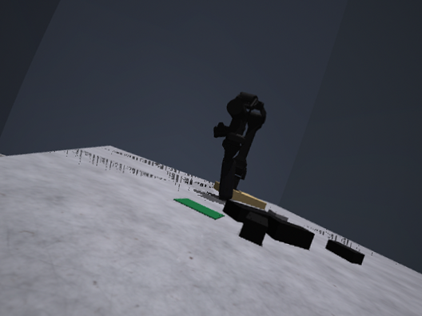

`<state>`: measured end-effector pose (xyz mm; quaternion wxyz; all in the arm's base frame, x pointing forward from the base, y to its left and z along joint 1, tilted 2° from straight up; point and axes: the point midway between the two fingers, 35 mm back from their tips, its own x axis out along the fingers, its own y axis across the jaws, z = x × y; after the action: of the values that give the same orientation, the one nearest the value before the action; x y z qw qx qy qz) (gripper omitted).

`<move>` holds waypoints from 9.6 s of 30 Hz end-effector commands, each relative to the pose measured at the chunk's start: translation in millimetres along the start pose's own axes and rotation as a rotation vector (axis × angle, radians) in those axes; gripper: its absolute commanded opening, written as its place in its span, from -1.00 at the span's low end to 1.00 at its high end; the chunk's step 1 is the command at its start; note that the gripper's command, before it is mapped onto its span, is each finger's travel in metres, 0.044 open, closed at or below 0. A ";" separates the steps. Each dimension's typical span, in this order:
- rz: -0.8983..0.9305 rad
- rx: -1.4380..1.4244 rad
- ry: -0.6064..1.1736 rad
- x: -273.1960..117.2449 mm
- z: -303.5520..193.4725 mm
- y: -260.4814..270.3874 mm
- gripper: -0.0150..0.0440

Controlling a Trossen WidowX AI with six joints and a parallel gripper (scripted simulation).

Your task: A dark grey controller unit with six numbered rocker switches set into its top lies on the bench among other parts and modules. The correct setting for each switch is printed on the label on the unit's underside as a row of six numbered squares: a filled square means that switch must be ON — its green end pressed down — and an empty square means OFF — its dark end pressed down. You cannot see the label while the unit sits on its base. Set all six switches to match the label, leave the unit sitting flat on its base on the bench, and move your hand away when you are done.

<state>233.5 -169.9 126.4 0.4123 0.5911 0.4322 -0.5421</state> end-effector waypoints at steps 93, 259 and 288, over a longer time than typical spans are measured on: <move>-0.010 -0.005 -0.058 37.3 68.2 0.1 0.65; 0.074 -0.403 -0.090 62.5 54.0 -2.1 0.38; 0.168 -1.627 -0.376 35.7 63.3 -19.8 -0.49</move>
<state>199.3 -224.7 88.5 0.8134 0.0463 0.5658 -0.1268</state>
